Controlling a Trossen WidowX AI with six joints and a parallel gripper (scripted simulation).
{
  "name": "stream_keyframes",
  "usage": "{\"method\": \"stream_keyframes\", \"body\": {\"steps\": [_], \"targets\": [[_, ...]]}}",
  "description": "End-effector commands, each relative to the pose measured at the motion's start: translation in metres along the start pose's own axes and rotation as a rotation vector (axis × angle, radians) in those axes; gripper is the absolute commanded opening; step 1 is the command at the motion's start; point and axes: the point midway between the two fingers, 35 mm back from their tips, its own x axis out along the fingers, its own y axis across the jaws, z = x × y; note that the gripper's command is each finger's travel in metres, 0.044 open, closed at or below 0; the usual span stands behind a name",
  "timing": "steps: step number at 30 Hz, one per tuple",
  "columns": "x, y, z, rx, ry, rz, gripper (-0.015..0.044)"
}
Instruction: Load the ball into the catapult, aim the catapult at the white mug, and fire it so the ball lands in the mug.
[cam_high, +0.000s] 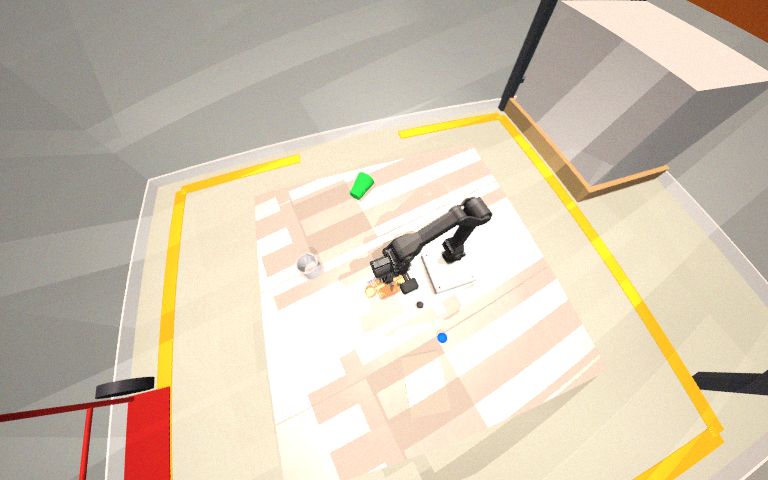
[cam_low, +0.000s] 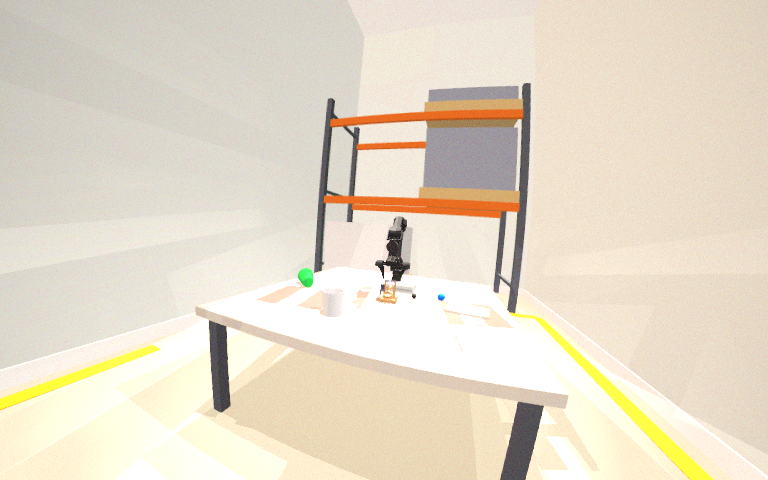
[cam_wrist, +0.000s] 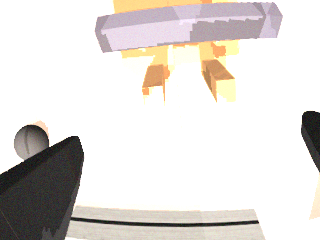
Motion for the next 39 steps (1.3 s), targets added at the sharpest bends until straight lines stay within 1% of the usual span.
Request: {"method": "stream_keyframes", "body": {"steps": [1, 6, 39], "targets": [[0.018, -0.002, -0.003, 0.007, 0.014, -0.004, 0.0440], [0.021, -0.002, -0.003, 0.007, 0.014, -0.004, 0.0440], [0.072, -0.002, -0.005, 0.007, 0.014, -0.004, 0.0440]]}}
